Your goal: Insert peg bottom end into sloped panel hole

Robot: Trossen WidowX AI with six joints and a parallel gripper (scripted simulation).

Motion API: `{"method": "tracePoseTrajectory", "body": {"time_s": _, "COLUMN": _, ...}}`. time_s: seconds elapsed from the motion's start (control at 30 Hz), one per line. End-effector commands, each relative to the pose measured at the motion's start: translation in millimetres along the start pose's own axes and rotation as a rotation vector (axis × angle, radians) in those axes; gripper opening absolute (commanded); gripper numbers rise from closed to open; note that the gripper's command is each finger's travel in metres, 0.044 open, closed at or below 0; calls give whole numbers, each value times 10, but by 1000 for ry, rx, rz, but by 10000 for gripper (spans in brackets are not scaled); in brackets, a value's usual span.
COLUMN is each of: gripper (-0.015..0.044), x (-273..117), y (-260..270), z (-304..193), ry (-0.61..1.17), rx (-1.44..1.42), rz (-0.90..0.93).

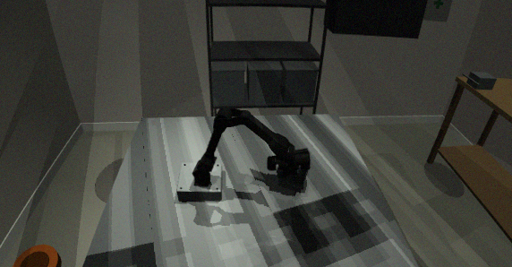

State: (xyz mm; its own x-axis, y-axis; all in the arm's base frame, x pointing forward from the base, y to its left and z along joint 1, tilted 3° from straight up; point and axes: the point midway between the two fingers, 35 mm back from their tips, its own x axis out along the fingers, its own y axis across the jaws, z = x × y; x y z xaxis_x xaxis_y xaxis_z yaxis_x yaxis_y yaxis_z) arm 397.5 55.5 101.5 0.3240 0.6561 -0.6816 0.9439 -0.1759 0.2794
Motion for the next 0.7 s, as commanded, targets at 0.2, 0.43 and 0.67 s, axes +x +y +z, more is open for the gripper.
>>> {"method": "tracePoseTrajectory", "body": {"time_s": 0.2, "gripper": 0, "x": 46, "y": -6, "z": 12, "ry": -4, "rx": 4, "rz": -2}}
{"method": "tracePoseTrajectory", "body": {"time_s": 0.43, "gripper": 0, "x": 34, "y": -4, "z": 2, "ry": 0, "rx": 0, "rz": -2}}
{"method": "tracePoseTrajectory", "body": {"time_s": 0.67, "gripper": 131, "x": 34, "y": -4, "z": 2, "ry": 0, "rx": 0, "rz": -2}}
